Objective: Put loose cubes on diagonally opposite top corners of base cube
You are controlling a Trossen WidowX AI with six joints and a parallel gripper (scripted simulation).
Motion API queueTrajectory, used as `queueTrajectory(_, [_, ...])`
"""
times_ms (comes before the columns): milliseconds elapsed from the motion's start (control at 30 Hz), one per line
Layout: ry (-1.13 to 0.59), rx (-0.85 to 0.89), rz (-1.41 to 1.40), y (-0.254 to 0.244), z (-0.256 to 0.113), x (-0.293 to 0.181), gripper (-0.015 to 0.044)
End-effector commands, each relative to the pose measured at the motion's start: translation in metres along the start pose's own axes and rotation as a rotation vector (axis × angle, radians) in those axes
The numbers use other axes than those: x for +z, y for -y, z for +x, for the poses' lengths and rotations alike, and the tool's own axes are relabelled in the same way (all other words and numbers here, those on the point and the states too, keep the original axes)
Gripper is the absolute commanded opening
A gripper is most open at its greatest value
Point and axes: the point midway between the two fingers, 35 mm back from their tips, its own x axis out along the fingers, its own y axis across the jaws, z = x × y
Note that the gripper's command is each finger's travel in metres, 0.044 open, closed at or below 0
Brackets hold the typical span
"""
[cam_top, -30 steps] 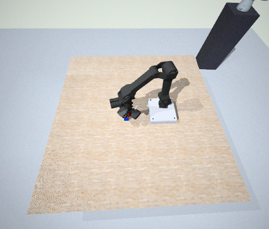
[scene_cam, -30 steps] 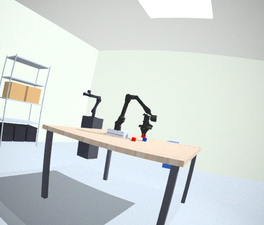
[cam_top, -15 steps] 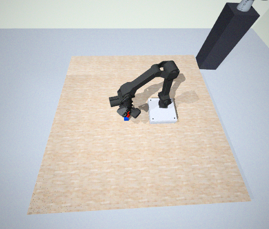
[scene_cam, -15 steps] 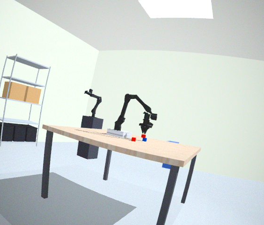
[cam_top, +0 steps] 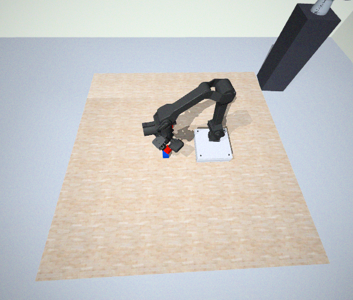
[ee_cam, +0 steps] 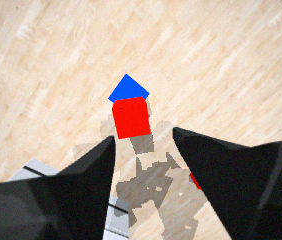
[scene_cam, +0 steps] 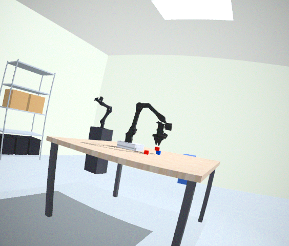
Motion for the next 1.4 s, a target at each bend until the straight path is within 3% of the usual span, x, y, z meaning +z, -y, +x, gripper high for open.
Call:
queueTrajectory(0, [0.013,0.006,0.072,0.019,-0.007,-0.013,0.0265])
queueTrajectory(667, [0.002,-0.018,0.547,0.111,-0.042,-0.134,0.0265])
queueTrajectory(867, [-0.001,-0.020,0.580,0.114,-0.044,-0.144,0.0265])
queueTrajectory(1133, [-0.001,-0.020,0.580,0.116,0.013,-0.144,0.0265])
queueTrajectory(1367, [-0.001,-0.020,0.580,0.116,0.022,-0.144,0.0265])
